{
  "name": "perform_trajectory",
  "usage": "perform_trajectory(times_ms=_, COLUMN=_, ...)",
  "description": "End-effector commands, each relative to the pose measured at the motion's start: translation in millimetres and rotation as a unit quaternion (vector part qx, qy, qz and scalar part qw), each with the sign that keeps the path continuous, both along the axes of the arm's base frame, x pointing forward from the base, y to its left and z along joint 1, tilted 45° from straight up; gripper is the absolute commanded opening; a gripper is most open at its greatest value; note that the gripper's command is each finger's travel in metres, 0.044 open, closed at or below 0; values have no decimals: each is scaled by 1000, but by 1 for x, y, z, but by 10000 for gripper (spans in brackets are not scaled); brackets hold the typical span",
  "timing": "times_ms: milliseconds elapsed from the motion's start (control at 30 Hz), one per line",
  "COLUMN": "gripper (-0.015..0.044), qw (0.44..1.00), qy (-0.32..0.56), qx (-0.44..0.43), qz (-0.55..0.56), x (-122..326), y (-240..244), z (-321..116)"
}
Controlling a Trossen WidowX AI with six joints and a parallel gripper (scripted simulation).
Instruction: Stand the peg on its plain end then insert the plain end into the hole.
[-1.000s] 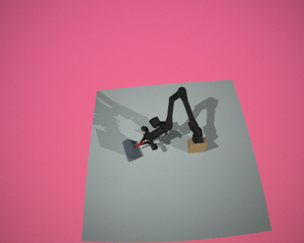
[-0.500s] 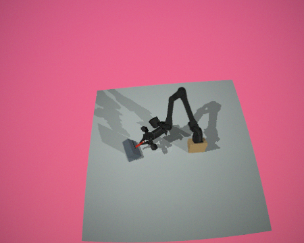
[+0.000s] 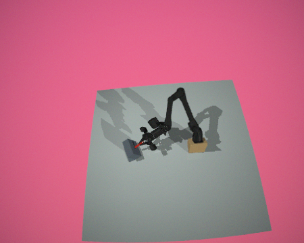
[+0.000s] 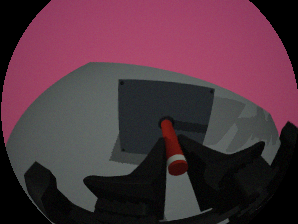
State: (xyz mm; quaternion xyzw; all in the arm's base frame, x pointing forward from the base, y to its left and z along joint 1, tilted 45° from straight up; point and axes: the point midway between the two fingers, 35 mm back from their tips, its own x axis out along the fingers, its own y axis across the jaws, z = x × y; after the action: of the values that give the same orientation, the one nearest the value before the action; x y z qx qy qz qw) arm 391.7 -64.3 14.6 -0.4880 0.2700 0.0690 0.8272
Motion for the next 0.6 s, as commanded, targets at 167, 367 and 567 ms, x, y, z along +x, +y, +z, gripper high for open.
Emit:
perform_trajectory(times_ms=167, gripper=0, qw=1000, qy=-1, qx=0, qz=-1, x=5, y=-1, z=-2)
perform_trajectory(times_ms=367, gripper=0, qw=1000, qy=-1, qx=0, qz=-1, x=8, y=-2, z=-4)
perform_trajectory(times_ms=567, gripper=0, qw=1000, qy=-1, qx=0, qz=-1, x=11, y=-2, z=-5)
